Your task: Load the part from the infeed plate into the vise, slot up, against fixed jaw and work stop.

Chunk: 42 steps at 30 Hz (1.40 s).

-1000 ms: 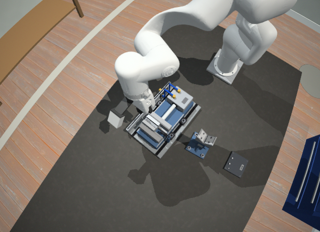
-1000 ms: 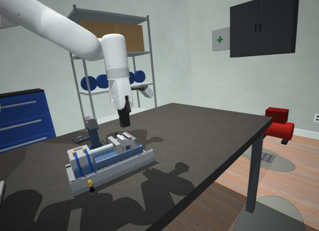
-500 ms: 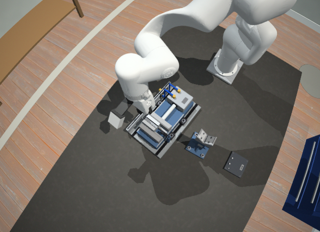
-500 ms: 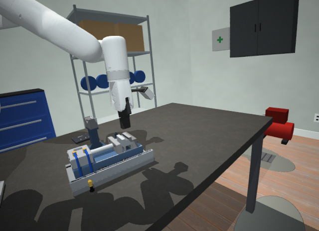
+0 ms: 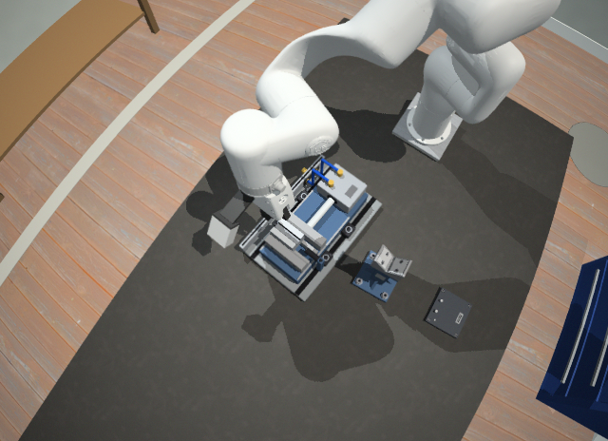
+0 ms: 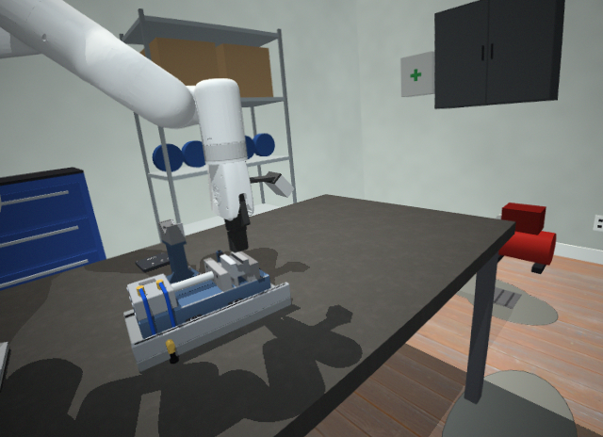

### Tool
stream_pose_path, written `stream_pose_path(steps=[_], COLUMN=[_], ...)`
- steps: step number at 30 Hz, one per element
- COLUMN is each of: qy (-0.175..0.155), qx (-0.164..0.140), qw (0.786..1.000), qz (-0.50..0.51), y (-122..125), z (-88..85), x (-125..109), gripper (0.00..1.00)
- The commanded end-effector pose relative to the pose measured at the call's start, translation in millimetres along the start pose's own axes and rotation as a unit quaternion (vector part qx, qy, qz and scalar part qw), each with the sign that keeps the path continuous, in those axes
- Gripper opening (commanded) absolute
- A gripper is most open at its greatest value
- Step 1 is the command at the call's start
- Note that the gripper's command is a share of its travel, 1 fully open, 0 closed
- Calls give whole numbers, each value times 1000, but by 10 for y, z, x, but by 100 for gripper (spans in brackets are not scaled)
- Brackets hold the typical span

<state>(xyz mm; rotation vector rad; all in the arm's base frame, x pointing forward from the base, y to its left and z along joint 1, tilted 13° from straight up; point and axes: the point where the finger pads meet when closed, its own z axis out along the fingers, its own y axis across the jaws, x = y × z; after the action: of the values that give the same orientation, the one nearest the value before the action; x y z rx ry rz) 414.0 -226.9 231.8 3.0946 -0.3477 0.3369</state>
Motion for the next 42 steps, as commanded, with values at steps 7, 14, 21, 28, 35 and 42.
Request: stream_pose_path(steps=[7,14,21,28,35,42], qy=[2,2,2,2,2,2], qx=[-1,-1,-1,-1,-1,-1], qw=[1000,1000,1000,1000,1000,1000], qz=[0,0,0,0,0,0], y=[8,10,11,12,12,12], z=[143,225,269,279,279,279], x=[22,26,28,29,29,29], gripper=[0,0,0,0,0,0])
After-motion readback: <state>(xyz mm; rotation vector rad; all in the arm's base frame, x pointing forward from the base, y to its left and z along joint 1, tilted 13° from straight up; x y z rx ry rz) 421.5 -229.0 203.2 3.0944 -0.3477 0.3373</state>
